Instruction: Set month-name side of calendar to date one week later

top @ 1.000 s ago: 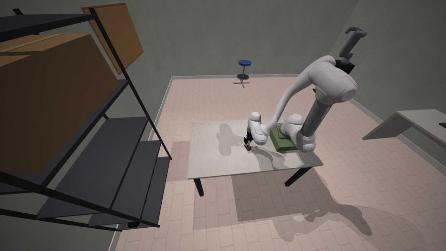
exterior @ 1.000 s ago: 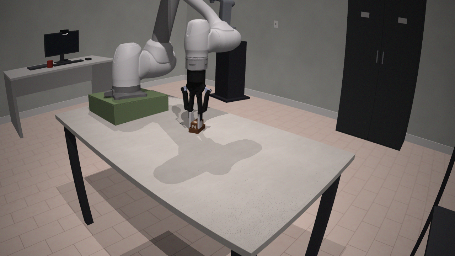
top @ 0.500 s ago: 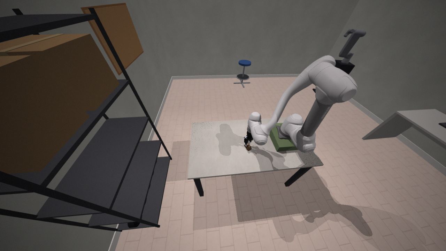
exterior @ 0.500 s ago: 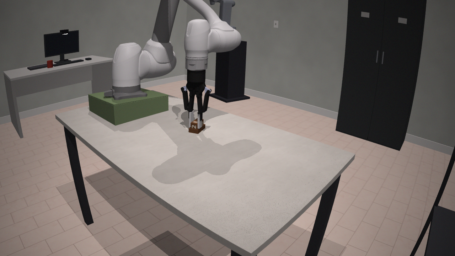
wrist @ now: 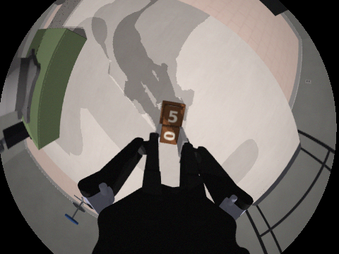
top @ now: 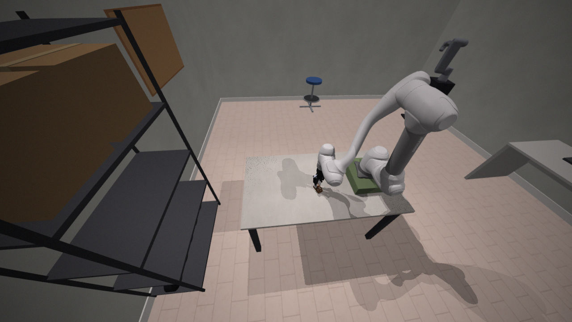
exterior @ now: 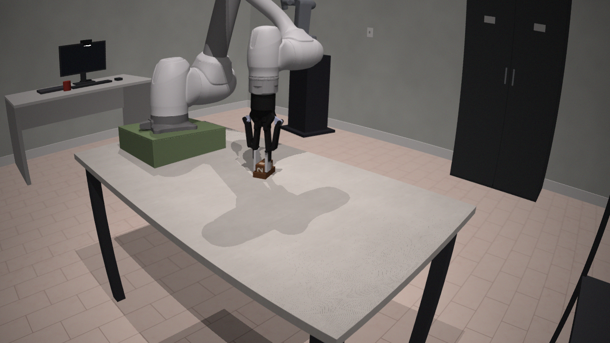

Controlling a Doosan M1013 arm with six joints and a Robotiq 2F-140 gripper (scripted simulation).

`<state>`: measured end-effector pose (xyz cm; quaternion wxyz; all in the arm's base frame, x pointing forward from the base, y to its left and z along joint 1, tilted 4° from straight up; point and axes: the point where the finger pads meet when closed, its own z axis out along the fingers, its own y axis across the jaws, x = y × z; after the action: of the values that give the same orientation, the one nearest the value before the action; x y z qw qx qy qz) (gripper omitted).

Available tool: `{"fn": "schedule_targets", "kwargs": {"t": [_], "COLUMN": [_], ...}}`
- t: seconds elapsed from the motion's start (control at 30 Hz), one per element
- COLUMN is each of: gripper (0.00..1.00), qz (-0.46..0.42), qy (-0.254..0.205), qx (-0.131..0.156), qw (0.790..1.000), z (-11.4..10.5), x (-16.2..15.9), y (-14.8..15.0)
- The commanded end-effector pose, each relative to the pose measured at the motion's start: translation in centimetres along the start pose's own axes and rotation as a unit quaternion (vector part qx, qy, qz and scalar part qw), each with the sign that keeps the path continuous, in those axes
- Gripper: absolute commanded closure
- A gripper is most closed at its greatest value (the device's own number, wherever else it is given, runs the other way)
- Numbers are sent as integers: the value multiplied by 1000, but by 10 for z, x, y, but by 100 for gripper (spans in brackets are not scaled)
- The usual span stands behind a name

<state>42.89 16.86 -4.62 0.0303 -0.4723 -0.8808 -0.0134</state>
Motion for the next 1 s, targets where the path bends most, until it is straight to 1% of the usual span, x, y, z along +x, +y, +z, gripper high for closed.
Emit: {"fn": "schedule_targets", "kwargs": {"t": [0.0, 0.03, 0.07, 0.13, 0.17, 0.23, 0.27, 0.33, 0.37, 0.43, 0.47, 0.97], "gripper": [75, 75, 72, 72, 70, 70, 68, 68, 66, 66, 64, 64], "qz": [0, 0, 0, 0, 0, 0, 0, 0, 0, 0, 0, 0], "qy": [0, 0, 0, 0, 0, 0, 0, 0, 0, 0, 0, 0], "qx": [0, 0, 0, 0, 0, 0, 0, 0, 0, 0, 0, 0], "qw": [1000, 1000, 1000, 1000, 1000, 1000, 1000, 1000, 1000, 1000, 1000, 1000], "z": [0, 0, 0, 0, 0, 0, 0, 0, 0, 0, 0, -3], "x": [0, 0, 0, 0, 0, 0, 0, 0, 0, 0, 0, 0], "y": [0, 0, 0, 0, 0, 0, 0, 0, 0, 0, 0, 0]}}
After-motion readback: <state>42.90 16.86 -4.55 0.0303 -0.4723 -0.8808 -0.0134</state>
